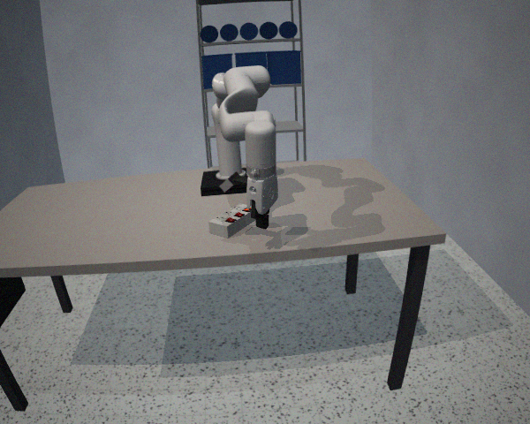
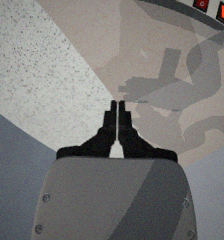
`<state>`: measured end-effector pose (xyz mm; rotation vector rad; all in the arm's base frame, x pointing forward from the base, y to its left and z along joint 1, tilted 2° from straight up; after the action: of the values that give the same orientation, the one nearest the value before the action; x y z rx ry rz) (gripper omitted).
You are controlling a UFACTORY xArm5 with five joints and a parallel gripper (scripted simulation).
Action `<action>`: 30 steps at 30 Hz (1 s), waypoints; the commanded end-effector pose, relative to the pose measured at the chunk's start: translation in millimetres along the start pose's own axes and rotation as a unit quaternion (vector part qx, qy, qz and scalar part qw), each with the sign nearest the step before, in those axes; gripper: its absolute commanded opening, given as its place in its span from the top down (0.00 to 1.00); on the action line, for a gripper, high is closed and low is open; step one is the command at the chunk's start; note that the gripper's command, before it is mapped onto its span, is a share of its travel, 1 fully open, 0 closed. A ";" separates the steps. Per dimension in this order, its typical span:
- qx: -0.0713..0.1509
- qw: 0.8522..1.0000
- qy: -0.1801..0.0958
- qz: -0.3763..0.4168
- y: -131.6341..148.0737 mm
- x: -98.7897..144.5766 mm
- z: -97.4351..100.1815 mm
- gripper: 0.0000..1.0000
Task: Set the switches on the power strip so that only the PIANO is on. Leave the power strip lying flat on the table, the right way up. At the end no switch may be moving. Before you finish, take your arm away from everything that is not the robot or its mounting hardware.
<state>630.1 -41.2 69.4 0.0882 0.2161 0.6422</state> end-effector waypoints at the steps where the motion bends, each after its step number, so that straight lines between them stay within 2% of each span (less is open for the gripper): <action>1: 0.007 1.000 0.008 -0.013 -7.0 5.2 6.8 1.00; 13: 0.016 0.998 0.018 -0.054 -16.1 5.8 16.2 1.00; 30: 0.021 0.997 0.024 -0.073 -16.4 1.4 18.9 1.00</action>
<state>643.9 -53.7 83.0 0.0965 0.2795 0.4951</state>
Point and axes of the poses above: the point where the finger pads meet when closed, its own z axis back along the fingers, its own y axis across the jaws, x = y × z, the point moved 3 cm from there along z, back along the fingers, and after that the axes turned 10 degrees about -z, right-handed, at the moved point
